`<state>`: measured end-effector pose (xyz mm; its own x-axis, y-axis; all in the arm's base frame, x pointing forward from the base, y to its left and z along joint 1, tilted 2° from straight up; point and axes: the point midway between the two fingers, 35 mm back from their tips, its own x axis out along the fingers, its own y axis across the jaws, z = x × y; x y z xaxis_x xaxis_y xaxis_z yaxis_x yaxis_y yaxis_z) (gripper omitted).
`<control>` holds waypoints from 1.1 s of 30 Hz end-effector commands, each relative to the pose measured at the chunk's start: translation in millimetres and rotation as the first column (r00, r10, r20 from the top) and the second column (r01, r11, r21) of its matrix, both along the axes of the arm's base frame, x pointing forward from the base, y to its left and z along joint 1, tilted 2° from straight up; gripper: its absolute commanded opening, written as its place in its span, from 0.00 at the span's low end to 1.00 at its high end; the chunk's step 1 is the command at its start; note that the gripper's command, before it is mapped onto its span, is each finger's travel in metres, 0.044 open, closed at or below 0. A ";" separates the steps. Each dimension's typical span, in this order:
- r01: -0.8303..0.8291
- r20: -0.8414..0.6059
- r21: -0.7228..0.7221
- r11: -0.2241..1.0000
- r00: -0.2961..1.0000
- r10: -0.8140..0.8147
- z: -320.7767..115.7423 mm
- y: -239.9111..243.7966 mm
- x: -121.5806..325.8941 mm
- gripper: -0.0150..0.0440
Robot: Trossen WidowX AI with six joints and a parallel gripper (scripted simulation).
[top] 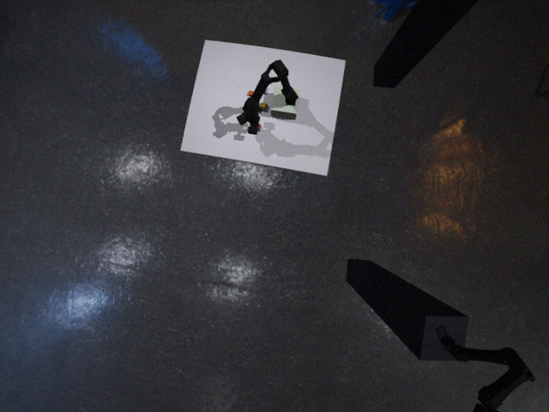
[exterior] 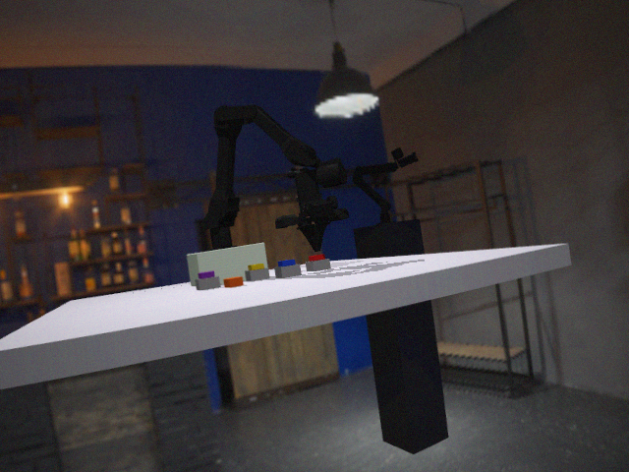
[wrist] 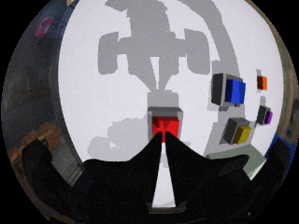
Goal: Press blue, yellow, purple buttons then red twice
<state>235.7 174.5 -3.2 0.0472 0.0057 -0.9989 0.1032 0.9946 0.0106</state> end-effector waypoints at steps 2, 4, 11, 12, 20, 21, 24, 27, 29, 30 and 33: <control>0.002 -0.008 -0.012 1.000 1.000 -0.002 -10.6 -2.8 -2.1 0.29; 0.002 -0.008 -0.012 1.000 1.000 -0.002 -13.9 -2.9 -2.1 0.29; 0.002 -0.008 -0.012 1.000 1.000 -0.002 -16.3 -3.0 -2.2 0.29; 0.002 -0.008 -0.012 1.000 1.000 -0.002 -16.3 -3.0 -2.2 0.29; 0.002 -0.008 -0.012 1.000 1.000 -0.002 -16.3 -3.0 -2.2 0.29; 0.002 -0.008 -0.012 1.000 1.000 -0.002 -16.3 -3.0 -2.2 0.29; 0.002 -0.008 -0.012 1.000 1.000 -0.002 -16.3 -3.0 -2.2 0.29; 0.002 -0.008 -0.012 1.000 1.000 -0.002 -16.3 -3.0 -2.2 0.29; 0.002 -0.008 -0.012 1.000 1.000 -0.002 -16.3 -3.0 -2.2 0.29; 0.001 -0.007 -0.006 1.000 1.000 -0.001 -12.6 -1.5 -1.4 0.29; 0.002 -0.008 -0.011 1.000 1.000 -0.002 13.9 -2.5 -3.0 0.29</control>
<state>228.7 169.0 -11.0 0.0154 -0.0185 -0.9997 0.1037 0.9945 -0.0168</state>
